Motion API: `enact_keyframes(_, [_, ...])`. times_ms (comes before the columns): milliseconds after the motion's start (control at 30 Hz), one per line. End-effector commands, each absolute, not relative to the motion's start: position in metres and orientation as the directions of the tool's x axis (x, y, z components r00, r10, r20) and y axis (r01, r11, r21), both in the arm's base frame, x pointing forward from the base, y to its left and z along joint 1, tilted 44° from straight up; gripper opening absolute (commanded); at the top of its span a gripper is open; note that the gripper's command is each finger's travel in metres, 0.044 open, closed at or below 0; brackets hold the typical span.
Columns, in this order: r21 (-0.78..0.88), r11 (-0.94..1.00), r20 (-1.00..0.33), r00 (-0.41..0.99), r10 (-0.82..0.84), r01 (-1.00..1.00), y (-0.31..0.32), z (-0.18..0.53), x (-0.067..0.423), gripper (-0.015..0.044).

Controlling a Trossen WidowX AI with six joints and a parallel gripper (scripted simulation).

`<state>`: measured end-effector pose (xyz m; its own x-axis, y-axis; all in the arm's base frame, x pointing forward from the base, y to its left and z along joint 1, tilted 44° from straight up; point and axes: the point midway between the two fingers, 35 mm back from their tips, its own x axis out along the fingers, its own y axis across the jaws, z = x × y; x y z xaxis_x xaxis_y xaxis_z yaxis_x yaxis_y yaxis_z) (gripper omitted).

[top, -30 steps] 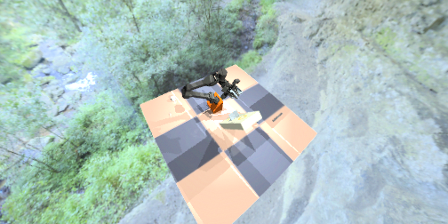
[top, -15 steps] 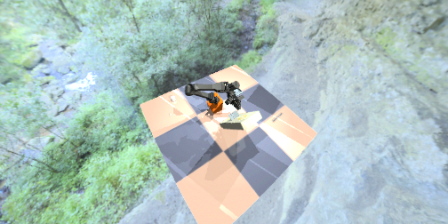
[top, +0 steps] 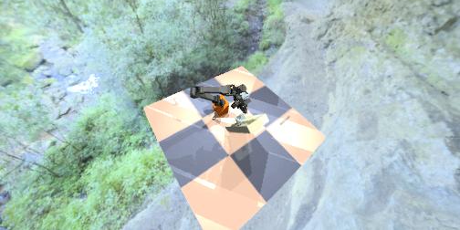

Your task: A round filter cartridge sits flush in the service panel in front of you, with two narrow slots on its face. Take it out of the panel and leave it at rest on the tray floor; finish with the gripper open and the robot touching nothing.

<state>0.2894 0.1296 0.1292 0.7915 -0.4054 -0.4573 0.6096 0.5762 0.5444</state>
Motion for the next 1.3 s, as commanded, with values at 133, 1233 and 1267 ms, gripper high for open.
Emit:
enact_keyframes(133, [0.528, 0.582, -0.466, 0.784, -0.41, 0.619, 0.124, 0.118, 0.298, 0.01])
enact_keyframes(1233, [0.531, 0.585, -0.459, 0.788, -0.41, 0.613, 0.107, 0.101, 0.327, 0.01])
enact_keyframes(1267, [0.531, 0.585, -0.459, 0.788, -0.41, 0.613, 0.107, 0.101, 0.327, 0.01])
